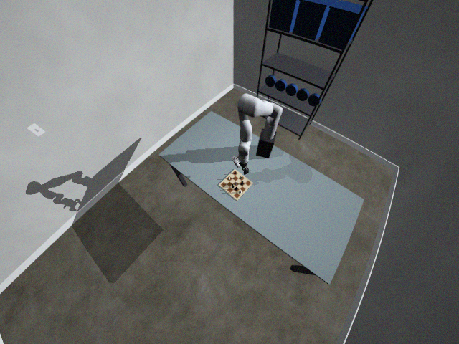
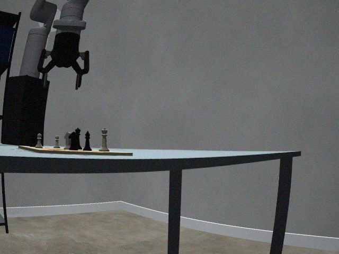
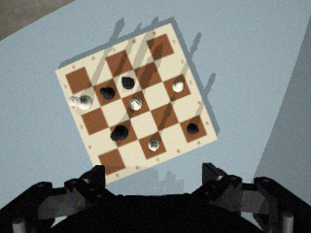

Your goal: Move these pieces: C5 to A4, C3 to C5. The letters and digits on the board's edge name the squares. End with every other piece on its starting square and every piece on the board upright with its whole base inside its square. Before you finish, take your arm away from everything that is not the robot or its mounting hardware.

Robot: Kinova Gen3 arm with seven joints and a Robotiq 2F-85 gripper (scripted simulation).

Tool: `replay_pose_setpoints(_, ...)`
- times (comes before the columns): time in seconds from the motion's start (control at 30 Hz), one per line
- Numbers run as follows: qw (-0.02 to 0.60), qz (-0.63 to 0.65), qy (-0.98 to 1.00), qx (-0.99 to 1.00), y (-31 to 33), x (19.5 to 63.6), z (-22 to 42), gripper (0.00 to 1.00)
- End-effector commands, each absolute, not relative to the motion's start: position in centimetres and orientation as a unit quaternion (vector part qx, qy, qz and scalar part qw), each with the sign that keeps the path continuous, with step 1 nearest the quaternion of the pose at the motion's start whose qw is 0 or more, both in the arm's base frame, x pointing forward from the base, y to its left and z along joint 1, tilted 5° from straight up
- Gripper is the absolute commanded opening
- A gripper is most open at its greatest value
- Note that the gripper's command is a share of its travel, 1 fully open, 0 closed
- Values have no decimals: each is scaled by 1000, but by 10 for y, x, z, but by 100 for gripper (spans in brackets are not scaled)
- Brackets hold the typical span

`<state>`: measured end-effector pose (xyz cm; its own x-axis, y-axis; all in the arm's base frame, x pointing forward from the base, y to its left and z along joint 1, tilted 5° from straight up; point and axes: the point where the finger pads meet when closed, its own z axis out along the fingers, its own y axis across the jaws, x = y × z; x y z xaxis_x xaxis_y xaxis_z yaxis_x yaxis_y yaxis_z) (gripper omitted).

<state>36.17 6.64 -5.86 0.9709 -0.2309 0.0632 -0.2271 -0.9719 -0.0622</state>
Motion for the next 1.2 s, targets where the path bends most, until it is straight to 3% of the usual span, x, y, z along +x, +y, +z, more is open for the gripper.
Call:
replay_pose_setpoints(0.0, 28, -36, 117, -992, 66, 362, -58, 100)
replay_pose_setpoints(0.63, 33, -26, 246, -968, 68, 359, -62, 100)
replay_pose_setpoints(1.17, 41, 1, 608, -793, 73, 355, -75, 100)
